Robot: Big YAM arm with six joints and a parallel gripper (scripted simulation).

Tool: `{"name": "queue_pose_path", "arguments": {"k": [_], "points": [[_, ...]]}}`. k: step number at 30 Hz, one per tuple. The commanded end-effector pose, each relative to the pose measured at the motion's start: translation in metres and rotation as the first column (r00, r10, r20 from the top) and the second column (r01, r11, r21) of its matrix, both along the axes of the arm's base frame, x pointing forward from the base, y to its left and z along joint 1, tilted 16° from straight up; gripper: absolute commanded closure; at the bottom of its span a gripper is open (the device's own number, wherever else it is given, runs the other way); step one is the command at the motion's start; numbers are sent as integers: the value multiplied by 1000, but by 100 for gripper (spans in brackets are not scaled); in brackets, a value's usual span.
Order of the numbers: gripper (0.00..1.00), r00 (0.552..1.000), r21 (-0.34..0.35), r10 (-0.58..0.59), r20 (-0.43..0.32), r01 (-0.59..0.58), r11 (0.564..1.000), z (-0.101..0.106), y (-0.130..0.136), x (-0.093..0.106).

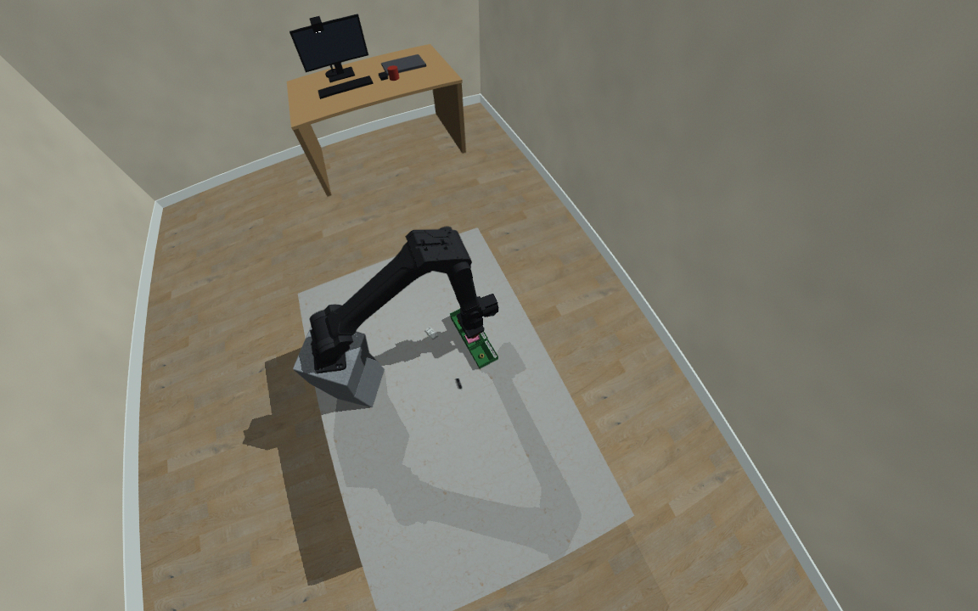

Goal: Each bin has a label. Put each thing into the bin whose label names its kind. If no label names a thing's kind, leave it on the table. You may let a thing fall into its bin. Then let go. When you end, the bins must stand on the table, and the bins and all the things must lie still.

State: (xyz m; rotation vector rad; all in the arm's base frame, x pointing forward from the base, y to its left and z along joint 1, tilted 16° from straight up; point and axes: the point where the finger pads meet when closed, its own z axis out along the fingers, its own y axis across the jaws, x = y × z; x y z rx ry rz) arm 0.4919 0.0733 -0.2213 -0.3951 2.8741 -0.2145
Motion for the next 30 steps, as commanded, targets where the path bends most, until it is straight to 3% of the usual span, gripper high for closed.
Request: {"name": "queue_pose_path", "arguments": {"k": [1, 13, 15, 17, 24, 30], "points": [[55, 1000, 2, 6, 7, -6, 1000, -5, 9, -2], [55, 1000, 2, 6, 4, -6, 1000, -6, 10, -5], [61, 992, -30, 122, -14, -123, 992, -11, 16, -21], [61, 992, -30, 122, -14, -123, 992, -11, 16, -21], [61, 945, -80, 324, -49, -327, 941, -26, 36, -75], [61, 872, -113, 480, -93, -488, 866, -39, 52, -123]]}}
